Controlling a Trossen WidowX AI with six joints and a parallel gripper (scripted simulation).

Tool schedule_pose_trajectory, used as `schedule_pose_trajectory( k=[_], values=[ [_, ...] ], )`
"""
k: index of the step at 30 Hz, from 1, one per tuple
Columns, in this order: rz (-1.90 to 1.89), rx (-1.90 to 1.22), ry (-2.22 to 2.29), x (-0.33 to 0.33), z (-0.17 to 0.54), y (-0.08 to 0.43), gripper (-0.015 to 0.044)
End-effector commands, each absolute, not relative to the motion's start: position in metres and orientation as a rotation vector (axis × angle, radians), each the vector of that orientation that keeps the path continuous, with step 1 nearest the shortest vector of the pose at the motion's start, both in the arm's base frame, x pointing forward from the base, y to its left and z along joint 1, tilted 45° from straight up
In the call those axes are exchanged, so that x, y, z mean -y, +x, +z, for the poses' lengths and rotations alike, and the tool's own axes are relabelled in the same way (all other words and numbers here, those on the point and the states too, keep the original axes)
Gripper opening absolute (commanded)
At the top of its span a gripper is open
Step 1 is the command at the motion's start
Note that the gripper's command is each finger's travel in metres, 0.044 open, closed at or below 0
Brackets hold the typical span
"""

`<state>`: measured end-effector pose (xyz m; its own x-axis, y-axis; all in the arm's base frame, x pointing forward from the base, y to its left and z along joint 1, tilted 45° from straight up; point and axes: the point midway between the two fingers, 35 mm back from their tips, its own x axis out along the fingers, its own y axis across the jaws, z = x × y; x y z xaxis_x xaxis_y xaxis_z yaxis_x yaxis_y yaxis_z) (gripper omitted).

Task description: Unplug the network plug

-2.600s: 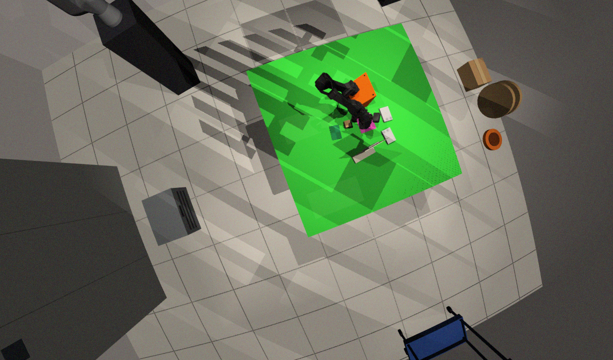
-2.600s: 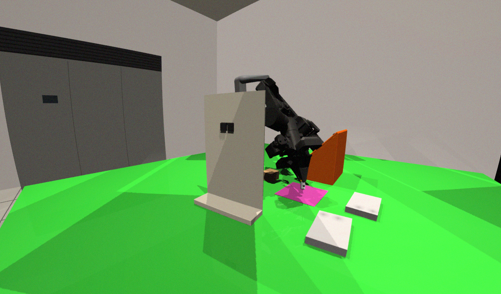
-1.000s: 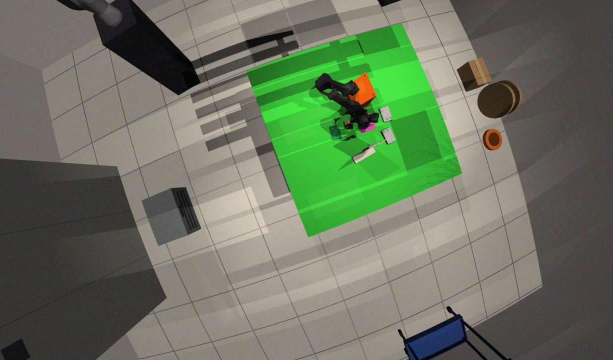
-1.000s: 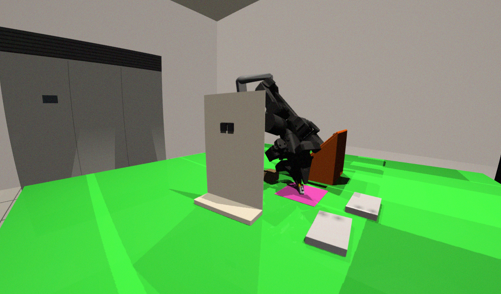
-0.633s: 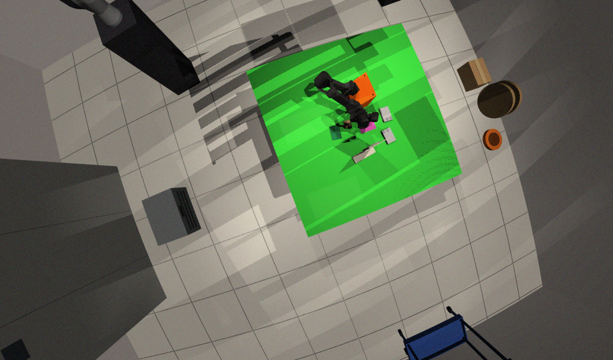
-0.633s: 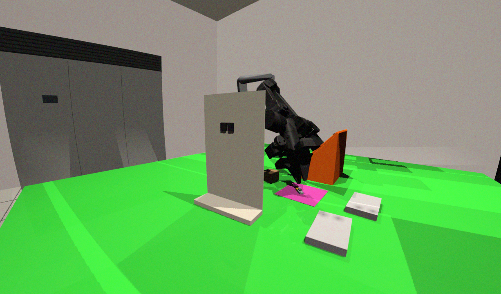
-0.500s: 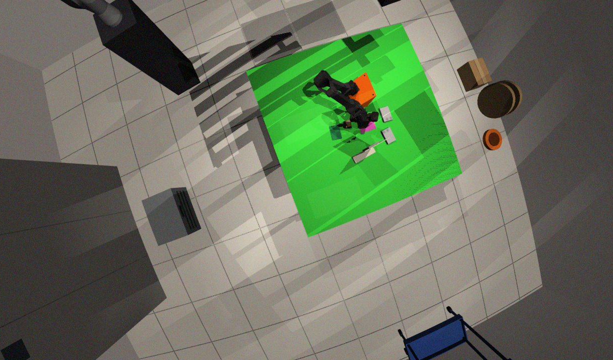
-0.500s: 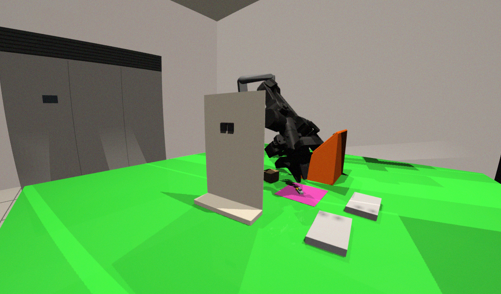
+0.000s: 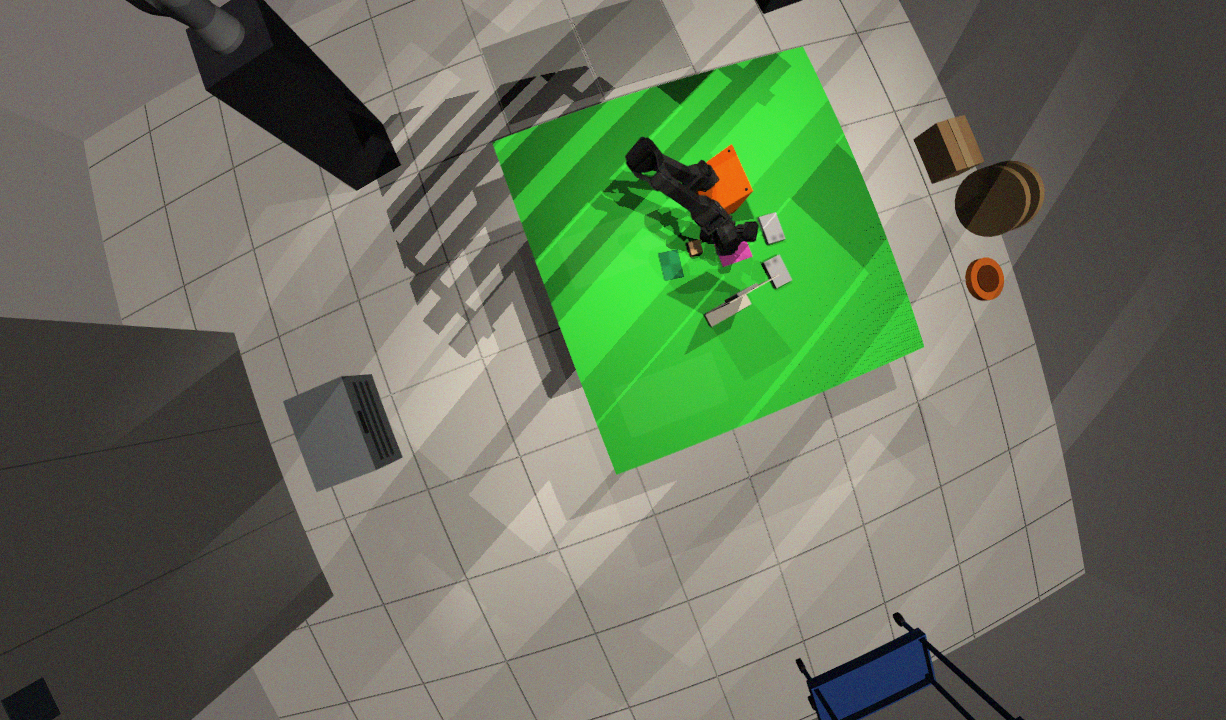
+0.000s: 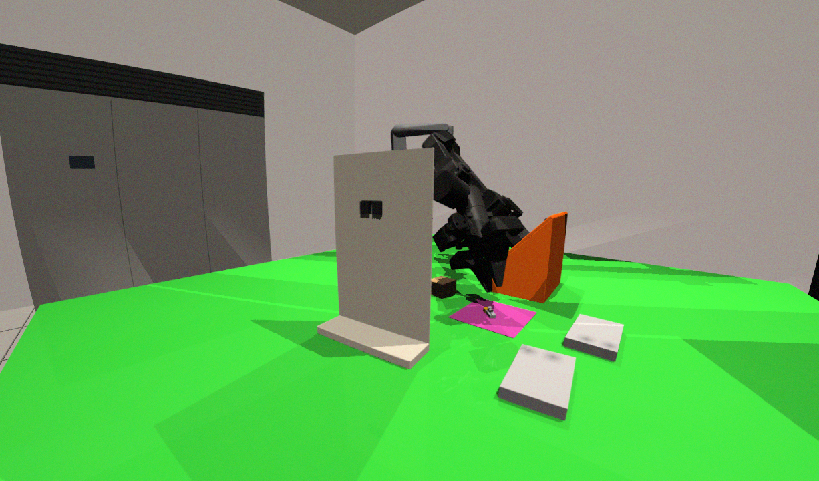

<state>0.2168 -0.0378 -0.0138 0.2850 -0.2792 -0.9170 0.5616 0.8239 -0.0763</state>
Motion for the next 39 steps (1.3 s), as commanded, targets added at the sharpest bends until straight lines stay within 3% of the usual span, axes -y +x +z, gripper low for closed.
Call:
schedule_pose_trajectory(
  k=[1,39],
  values=[
    [-0.577,-1.145,0.286,0.035,-0.008,0.220,0.0156],
    [-0.575,-1.148,0.288,0.000,0.028,0.223,0.0156]
  ],
)
